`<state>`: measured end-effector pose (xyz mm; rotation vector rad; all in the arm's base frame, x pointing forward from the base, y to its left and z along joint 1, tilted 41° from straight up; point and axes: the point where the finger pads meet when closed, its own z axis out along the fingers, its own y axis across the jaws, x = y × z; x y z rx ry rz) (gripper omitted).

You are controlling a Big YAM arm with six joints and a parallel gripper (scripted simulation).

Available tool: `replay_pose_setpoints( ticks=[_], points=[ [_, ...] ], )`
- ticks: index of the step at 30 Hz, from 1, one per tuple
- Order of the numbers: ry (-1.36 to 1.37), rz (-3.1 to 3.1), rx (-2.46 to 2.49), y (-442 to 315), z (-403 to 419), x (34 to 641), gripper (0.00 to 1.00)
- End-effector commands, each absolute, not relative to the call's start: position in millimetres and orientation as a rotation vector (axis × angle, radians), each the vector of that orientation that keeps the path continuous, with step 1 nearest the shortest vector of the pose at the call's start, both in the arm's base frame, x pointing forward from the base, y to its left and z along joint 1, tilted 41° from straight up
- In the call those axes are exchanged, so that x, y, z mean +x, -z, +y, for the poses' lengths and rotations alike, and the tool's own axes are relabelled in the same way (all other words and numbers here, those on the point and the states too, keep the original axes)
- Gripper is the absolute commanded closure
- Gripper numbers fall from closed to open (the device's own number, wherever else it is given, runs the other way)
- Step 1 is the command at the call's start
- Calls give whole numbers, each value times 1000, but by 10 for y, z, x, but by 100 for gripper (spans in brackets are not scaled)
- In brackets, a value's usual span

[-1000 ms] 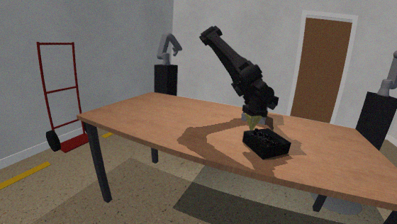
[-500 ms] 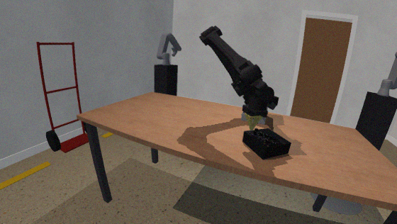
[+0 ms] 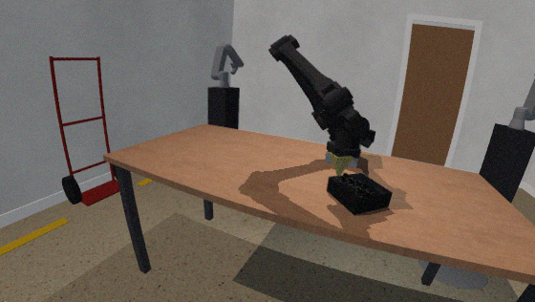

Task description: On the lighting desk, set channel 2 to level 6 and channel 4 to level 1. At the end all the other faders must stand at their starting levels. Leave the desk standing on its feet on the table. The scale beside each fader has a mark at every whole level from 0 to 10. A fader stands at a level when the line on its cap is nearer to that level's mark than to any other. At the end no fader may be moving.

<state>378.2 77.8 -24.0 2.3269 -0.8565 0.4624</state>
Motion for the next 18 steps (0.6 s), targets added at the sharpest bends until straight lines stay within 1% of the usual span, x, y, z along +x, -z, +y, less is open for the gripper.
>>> replay_pose_setpoints(
  ticks=[1, 18],
  points=[
    [-444, -847, 2319, 288, 716, 3786, 100],
    [-450, -851, 2321, 320, 698, 3793, 100]
  ],
)
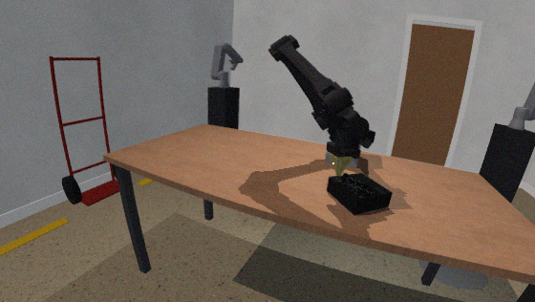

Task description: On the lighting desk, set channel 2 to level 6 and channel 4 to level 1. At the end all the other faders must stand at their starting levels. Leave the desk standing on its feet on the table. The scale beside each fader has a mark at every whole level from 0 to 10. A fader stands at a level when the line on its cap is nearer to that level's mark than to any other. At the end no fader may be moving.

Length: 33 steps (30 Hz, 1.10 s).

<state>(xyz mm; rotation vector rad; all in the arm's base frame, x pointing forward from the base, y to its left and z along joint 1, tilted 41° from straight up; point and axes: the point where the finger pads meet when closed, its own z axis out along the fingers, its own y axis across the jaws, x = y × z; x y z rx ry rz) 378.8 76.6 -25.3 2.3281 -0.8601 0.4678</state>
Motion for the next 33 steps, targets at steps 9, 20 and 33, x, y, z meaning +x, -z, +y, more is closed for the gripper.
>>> replay_pose_setpoints(
  ticks=[9, 20, 33],
  points=[
    [-453, -853, 2323, 356, 668, 3816, 100],
    [-449, -851, 2322, 374, 647, 3816, 100],
    [-449, -851, 2322, 376, 646, 3814, 100]
  ],
)
